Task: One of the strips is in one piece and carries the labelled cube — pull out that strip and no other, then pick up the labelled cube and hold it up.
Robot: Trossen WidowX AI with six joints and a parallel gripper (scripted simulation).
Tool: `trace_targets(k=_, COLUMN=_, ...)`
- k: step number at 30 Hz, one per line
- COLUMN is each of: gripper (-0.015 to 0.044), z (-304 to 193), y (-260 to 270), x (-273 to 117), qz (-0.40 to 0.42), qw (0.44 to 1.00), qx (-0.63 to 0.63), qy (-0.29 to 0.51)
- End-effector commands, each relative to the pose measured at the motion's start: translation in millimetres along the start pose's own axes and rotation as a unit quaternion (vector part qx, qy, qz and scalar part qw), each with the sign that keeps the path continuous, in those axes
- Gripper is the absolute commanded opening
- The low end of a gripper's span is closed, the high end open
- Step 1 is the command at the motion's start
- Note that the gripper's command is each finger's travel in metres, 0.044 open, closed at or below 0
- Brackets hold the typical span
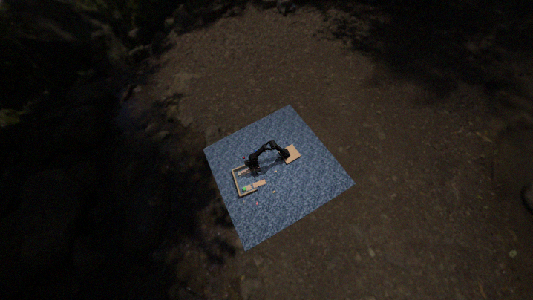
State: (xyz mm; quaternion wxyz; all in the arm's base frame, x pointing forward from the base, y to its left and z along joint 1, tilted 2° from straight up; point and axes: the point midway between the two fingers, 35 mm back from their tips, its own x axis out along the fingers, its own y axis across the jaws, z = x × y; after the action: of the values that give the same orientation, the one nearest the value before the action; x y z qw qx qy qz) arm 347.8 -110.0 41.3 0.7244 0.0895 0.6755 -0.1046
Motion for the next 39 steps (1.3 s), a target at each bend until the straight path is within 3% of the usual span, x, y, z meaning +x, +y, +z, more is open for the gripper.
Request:
trace_targets(k=1, gripper=0.0000, z=0.1, y=0.4, x=1.2, qz=0.002, qw=1.000, qx=-0.002, qy=0.000)
trace_targets(k=39, gripper=0.0000, z=-2.2, y=0.3, x=4.6, qz=0.002, qw=1.000, qx=-0.002, qy=0.000)
